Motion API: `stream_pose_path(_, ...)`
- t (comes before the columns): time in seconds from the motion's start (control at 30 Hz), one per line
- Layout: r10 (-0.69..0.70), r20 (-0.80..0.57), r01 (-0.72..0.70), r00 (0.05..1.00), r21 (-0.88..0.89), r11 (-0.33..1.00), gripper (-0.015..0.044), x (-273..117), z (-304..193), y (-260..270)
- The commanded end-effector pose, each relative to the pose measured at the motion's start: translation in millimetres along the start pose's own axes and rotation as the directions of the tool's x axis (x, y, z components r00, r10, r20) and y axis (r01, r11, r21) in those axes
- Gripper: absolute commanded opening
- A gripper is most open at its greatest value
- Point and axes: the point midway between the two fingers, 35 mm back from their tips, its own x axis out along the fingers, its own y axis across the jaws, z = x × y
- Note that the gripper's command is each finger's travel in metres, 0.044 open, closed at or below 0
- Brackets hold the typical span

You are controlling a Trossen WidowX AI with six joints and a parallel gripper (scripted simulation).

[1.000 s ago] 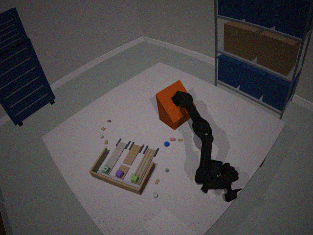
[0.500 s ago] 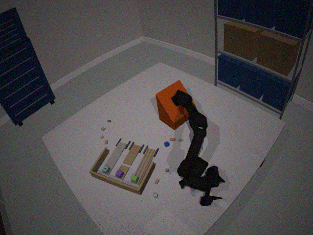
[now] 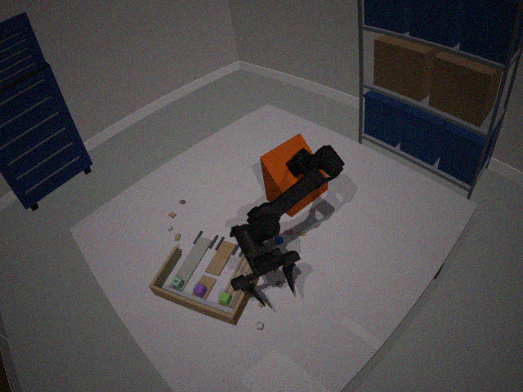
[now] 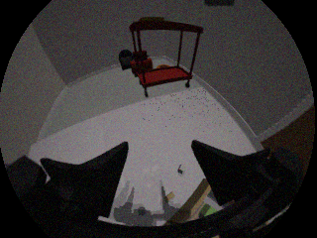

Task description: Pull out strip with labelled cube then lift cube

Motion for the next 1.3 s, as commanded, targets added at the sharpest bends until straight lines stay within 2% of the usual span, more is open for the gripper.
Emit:
stream_pose_path(0.0,-0.199,-0.001,0.198,0.98,0.106,0.974,0.04,-64,-26,-20)
stream_pose_path(0.13,-0.392,-0.021,0.386,0.92,0.225,0.894,0.04,-129,-61,-27)
stream_pose_path(0.3,-0.597,-0.072,0.578,0.799,0.368,0.728,0.04,-204,-115,-15)
stream_pose_path(0.53,-0.788,-0.185,0.729,0.587,0.544,0.416,0.04,-280,-202,34)
stream_pose_path(0.6,-0.801,-0.199,0.736,0.565,0.559,0.381,0.04,-285,-211,41)
stream_pose_path(1.13,-0.801,-0.199,0.736,0.565,0.559,0.381,0.04,-285,-211,41)
stream_pose_path(1.27,-0.777,-0.262,0.755,0.573,0.537,0.377,0.0295,-289,-213,20)
